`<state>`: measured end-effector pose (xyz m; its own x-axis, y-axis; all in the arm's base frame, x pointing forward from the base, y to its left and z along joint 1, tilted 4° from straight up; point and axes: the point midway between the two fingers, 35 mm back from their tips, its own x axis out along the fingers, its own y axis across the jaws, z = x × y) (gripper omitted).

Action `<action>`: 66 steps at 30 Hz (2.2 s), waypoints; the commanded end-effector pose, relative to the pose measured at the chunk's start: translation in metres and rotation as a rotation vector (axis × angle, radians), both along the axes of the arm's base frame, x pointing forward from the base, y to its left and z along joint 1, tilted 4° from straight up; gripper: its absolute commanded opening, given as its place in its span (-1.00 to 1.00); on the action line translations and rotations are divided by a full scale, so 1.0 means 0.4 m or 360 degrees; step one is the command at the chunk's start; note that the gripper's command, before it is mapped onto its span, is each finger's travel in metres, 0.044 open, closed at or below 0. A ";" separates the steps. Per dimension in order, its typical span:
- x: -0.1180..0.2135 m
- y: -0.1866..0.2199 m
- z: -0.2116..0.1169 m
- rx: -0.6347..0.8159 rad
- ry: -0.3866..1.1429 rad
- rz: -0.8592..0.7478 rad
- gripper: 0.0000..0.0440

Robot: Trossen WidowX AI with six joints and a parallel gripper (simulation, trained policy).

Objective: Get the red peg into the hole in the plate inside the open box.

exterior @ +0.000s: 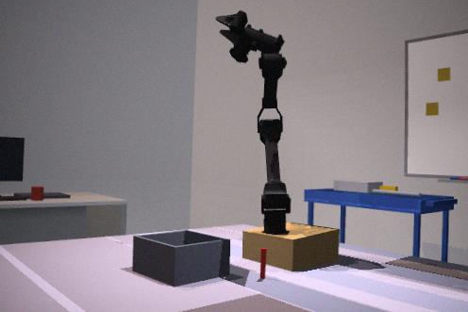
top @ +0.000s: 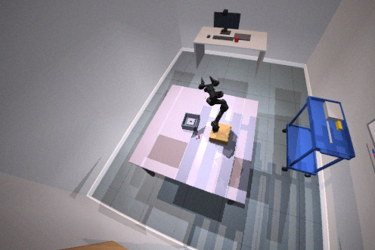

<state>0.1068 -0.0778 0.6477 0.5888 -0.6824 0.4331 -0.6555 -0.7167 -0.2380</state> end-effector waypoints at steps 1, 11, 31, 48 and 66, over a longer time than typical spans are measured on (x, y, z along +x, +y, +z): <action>0.001 0.004 0.004 -0.0046 0.0018 -0.0025 0.92; 0.036 0.073 0.041 -0.0521 0.0174 -0.0257 1.00; 0.220 0.240 -0.003 -0.1490 0.0636 -0.0484 1.00; 0.412 0.339 -0.207 -0.2254 0.1174 -0.0347 1.00; 0.501 0.406 -0.521 -0.2980 0.1733 0.0127 1.00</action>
<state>0.3060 0.0810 0.4543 0.9992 0.0399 0.0100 -0.0226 0.3308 0.9434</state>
